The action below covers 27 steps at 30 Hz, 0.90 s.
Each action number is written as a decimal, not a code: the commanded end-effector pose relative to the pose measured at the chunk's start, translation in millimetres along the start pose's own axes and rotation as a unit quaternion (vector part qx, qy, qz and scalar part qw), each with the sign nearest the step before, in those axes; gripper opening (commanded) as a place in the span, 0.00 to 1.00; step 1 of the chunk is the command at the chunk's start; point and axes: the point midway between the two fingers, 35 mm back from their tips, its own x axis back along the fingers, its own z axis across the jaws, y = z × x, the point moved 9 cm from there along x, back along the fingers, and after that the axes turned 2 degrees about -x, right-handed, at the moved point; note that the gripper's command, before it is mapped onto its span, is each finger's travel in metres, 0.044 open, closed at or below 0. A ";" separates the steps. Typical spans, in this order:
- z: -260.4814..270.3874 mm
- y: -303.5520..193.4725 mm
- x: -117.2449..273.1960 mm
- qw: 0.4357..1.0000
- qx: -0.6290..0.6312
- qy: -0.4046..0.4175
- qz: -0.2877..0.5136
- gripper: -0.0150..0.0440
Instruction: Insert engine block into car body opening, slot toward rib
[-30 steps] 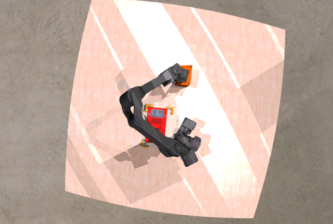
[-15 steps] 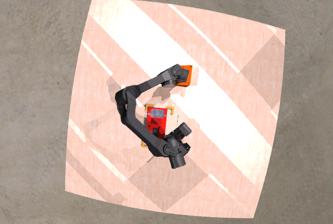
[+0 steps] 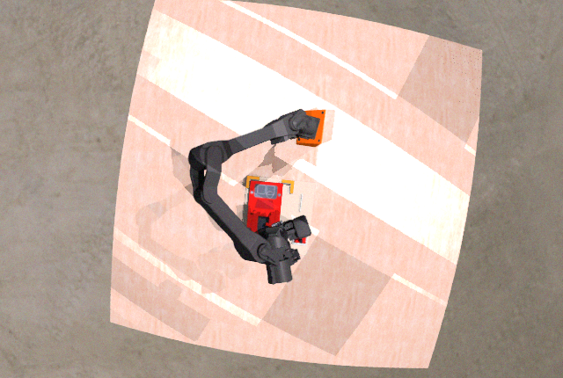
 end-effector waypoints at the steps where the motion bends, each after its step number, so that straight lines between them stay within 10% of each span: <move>1: -8.7 -3.2 -3.4 0.999 -0.040 -0.004 0.002 0.25; 19: -47.3 -20.7 -17.9 0.975 -0.221 -0.020 0.012 0.25; 27: -47.4 -20.7 -17.9 0.972 -0.235 -0.020 0.012 0.52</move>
